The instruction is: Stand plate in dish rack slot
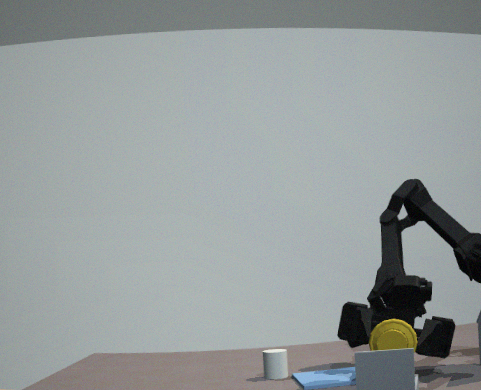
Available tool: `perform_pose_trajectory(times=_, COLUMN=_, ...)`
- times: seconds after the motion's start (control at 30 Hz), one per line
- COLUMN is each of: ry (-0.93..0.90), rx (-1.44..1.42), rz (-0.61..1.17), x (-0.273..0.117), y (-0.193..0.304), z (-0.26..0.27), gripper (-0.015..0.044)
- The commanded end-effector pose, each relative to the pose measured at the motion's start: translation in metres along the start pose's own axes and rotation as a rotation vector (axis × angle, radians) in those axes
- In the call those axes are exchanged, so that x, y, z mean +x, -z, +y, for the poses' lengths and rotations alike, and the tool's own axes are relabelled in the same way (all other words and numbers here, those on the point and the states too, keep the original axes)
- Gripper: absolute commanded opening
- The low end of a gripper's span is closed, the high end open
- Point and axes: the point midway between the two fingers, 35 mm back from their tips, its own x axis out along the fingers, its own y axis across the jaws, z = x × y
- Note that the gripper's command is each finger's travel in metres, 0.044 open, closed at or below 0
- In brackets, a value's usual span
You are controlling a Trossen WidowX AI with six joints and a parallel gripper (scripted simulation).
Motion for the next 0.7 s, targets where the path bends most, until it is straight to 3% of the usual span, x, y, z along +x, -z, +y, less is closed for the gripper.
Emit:
perform_pose_trajectory(times=0.0, ry=-0.005, rx=0.004, rz=-0.005, x=0.008, y=-0.003, z=0.001, gripper=0.0)
perform_pose_trajectory(times=0.67, ry=0.007, rx=-0.01, rz=0.001, x=0.035, y=-0.006, z=-0.003, gripper=0.0)
